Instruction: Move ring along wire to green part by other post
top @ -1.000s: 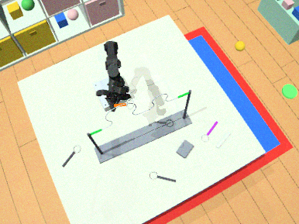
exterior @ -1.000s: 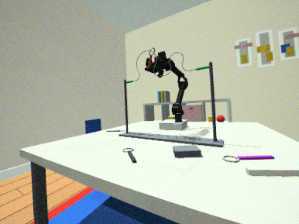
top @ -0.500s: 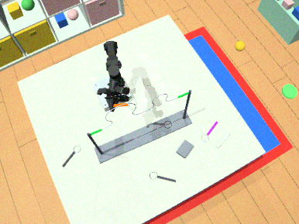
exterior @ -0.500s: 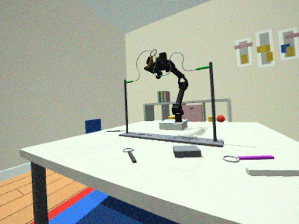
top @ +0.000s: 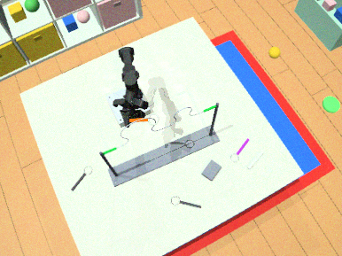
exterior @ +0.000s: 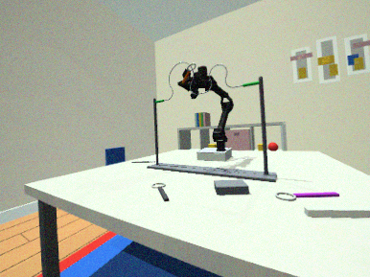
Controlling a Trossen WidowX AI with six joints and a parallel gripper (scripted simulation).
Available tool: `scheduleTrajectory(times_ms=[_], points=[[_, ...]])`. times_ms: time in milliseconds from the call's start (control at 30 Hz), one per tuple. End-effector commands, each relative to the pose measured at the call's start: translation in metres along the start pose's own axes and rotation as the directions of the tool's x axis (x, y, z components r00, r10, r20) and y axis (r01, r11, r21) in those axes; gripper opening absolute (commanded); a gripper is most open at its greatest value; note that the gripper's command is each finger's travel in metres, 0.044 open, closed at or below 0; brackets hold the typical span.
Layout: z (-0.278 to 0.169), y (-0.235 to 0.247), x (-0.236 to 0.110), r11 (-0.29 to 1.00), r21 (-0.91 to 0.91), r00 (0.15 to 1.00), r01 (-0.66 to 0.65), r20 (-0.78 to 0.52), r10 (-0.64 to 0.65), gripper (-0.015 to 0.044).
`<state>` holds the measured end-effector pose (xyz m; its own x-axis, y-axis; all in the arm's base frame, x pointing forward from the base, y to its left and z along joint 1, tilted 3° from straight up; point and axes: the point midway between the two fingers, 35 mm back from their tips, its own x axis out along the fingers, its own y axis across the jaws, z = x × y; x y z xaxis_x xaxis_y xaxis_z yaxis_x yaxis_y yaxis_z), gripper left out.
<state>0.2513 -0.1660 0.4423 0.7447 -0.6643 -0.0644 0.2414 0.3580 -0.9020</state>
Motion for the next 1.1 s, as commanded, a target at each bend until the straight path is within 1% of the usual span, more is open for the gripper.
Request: scheduleTrajectory(times_ms=[0, 533, 1067], points=[[-0.001, -0.003, -0.002, 0.998, -0.049, 0.999, 0.035, 0.004, -0.035, -0.0150], [-0.001, -0.008, -0.002, 0.967, -0.218, 0.991, 0.134, 0.039, -0.128, -0.0150], [0.001, -0.014, -0.002, 0.897, -0.377, 0.973, 0.231, 0.088, -0.213, -0.0150]])
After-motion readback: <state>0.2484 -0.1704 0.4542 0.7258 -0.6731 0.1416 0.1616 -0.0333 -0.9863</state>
